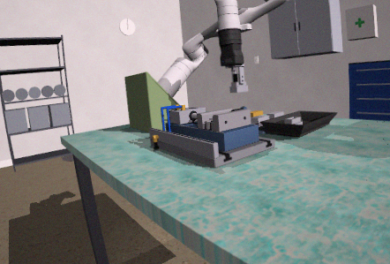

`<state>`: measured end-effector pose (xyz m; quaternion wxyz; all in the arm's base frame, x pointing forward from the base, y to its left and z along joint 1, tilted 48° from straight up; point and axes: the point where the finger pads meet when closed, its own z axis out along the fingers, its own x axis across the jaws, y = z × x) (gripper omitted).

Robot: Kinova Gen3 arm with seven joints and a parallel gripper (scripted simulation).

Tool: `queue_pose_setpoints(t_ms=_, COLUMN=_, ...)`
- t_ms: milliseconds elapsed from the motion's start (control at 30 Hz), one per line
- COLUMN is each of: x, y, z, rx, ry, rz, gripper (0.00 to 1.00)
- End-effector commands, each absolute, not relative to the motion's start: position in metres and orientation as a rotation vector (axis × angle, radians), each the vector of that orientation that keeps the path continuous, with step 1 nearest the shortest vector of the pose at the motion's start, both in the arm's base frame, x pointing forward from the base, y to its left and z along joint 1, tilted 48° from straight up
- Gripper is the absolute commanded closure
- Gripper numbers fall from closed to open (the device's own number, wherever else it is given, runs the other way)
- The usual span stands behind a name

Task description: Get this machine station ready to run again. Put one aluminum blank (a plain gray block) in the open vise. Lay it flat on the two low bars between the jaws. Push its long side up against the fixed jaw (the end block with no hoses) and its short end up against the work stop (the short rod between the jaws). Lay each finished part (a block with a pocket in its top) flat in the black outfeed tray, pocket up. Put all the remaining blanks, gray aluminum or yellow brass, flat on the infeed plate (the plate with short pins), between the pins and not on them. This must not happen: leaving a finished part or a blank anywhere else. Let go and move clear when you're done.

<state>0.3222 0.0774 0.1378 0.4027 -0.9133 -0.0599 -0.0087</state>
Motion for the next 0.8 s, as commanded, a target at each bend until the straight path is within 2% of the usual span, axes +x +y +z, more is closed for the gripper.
queue_pose_setpoints(t_ms=0, x=0.331, y=0.077, z=0.140, rx=-2.310, ry=-0.140, rz=-0.021, gripper=1.00)
queue_pose_setpoints(t_ms=767, x=0.416, y=0.092, z=0.160, rx=-2.328, ry=-0.110, rz=-0.023, gripper=1.00)
